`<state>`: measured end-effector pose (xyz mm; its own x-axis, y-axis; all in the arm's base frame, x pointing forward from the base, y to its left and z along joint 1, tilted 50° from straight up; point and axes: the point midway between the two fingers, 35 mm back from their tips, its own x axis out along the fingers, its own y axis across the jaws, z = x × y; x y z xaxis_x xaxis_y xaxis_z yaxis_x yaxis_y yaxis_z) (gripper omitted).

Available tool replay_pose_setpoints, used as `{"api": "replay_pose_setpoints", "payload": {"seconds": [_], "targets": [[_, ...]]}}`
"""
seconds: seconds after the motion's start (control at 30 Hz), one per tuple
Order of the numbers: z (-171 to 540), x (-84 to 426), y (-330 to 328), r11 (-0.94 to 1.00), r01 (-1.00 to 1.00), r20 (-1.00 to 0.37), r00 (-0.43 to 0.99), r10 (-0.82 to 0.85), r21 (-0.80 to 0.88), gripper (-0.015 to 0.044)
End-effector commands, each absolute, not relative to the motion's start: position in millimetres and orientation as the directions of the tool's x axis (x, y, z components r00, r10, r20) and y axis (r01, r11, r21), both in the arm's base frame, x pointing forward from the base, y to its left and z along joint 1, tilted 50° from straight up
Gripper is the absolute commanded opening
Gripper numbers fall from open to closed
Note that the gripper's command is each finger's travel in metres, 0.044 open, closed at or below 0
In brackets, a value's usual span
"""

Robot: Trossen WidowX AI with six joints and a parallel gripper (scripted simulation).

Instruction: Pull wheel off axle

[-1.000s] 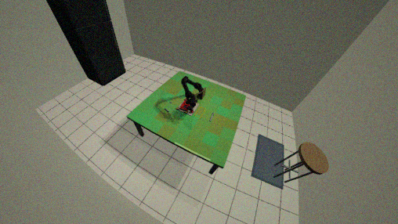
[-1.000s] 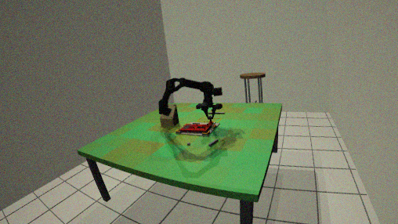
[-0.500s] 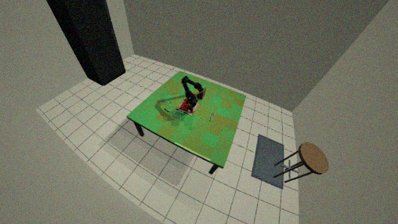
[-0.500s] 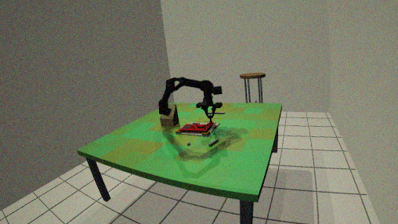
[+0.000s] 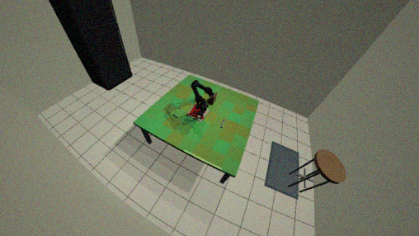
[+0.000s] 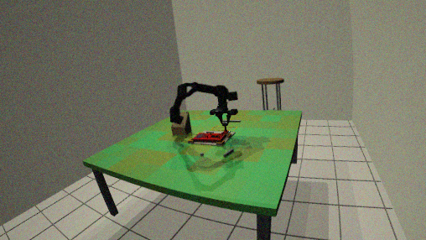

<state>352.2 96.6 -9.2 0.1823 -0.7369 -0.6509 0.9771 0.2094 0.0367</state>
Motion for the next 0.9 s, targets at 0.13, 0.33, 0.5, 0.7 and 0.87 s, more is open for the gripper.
{"api": "replay_pose_setpoints", "payload": {"seconds": [0.13,0.33,0.5,0.7,0.87], "targets": [[-5,353,100,0.205,0.978,-0.654,0.184,-0.734,0.045,0.0000],[4,349,111,0.205,0.978,-0.655,0.184,-0.733,0.044,0.0000],[15,343,125,0.205,0.978,-0.655,0.183,-0.733,0.044,0.0000],[-3,334,131,0.211,0.977,-0.654,0.182,-0.734,0.034,0.0000],[-20,320,146,0.211,0.977,-0.658,0.182,-0.730,0.037,0.0000]]}}
